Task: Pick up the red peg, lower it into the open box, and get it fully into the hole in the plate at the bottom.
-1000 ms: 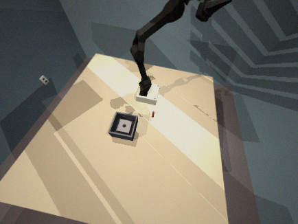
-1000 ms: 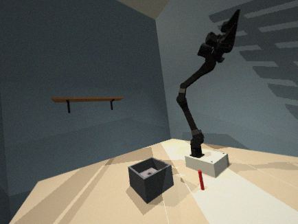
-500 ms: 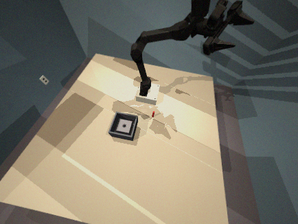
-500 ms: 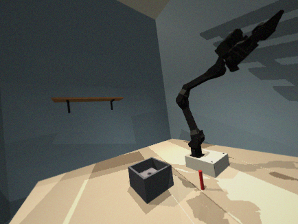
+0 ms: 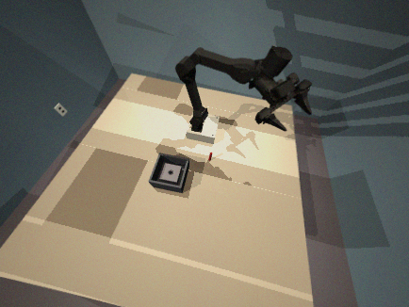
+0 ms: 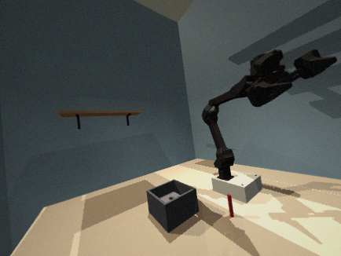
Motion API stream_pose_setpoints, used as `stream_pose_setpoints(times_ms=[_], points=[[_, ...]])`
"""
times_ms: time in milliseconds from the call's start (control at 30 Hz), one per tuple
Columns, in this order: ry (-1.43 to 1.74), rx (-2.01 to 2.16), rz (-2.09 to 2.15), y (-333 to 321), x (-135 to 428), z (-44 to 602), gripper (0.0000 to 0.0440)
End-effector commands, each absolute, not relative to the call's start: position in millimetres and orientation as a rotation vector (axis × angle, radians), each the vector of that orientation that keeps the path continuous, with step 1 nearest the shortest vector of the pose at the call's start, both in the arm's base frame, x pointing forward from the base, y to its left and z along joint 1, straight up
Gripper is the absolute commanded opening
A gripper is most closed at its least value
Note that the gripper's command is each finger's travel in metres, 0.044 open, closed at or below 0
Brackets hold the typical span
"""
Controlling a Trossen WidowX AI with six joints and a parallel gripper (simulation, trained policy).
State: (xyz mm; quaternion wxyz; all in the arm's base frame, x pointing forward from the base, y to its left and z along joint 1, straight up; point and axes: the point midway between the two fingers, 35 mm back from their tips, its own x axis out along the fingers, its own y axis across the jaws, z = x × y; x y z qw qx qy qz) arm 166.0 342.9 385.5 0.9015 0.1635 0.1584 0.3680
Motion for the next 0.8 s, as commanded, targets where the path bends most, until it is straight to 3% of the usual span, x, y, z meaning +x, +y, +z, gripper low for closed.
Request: stream_pose_setpoints(times_ms=[0, 367, 767], points=[[0.397, 0.328, 0.718, 329, 182, 364, 0.0436], [0.698, 0.334, 0.466, 266, 232, 274, 0.044], [0.99, 0.391, 0.141, 199, 239, 194, 0.044]])
